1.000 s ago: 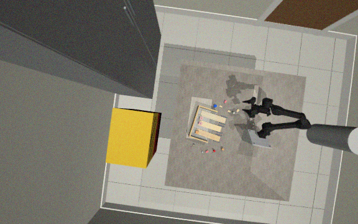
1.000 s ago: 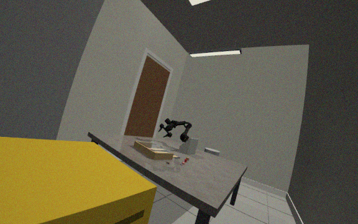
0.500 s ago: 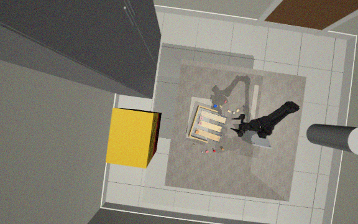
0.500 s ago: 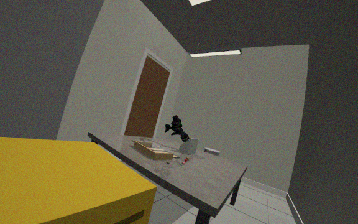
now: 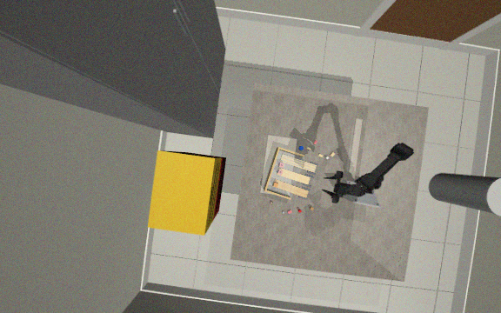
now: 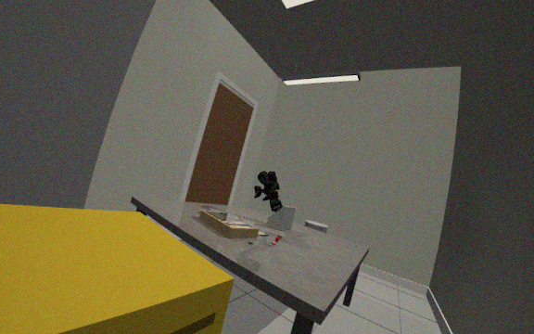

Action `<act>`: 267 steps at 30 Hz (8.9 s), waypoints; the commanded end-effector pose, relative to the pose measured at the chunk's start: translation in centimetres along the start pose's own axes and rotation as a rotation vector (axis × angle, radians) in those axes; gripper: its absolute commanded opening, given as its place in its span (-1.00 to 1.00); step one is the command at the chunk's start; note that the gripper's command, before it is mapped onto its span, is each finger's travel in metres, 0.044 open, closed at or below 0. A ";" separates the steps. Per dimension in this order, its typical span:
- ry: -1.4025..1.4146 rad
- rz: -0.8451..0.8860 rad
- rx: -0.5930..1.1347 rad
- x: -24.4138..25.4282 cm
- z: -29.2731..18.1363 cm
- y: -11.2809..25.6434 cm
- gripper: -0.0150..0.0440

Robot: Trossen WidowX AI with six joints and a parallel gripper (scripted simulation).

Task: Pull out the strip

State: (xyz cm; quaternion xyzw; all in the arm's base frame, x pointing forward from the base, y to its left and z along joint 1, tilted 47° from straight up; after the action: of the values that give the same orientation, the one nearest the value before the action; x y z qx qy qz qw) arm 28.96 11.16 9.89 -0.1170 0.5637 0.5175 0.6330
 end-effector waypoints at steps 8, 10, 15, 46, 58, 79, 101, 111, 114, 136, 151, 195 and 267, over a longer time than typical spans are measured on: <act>-0.051 0.113 0.368 0.9 1.6 -6.8 -0.20; -0.066 0.129 0.459 0.9 1.3 -8.3 -0.38; -0.108 0.156 0.688 1.0 0.4 -11.4 -0.49; -0.148 0.160 0.899 1.4 -3.3 -15.8 -0.49; -0.147 0.158 0.899 1.8 -4.9 -17.0 -0.49; -0.146 0.156 0.900 2.0 -6.2 -18.0 -0.49; -0.146 0.156 0.900 2.1 -6.3 -18.1 -0.49; -0.146 0.156 0.900 2.1 -6.3 -18.2 -0.49; -0.146 0.156 0.900 2.1 -6.4 -18.2 -0.49; -0.146 0.156 0.900 2.2 -6.5 -18.4 -0.49; -0.146 0.156 0.900 2.2 -6.5 -18.6 -0.49; -0.144 0.158 0.902 4.4 -10.0 -13.9 -0.49; -0.141 0.161 0.905 7.8 -15.8 -5.6 -0.49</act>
State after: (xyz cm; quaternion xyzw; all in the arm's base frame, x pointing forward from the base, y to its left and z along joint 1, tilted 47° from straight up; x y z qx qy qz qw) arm 23.97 1.81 -3.99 0.2402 0.6872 0.2845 0.6238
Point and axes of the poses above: the point midway between the two fingers, 35 mm back from their tips, its own y axis back along the fingers, its own x axis across the jaws, z = x × y, the point moved 4 cm from there along y, back along the fingers, and after that the axes turned 15 degrees about y, right-handed, at the moved point
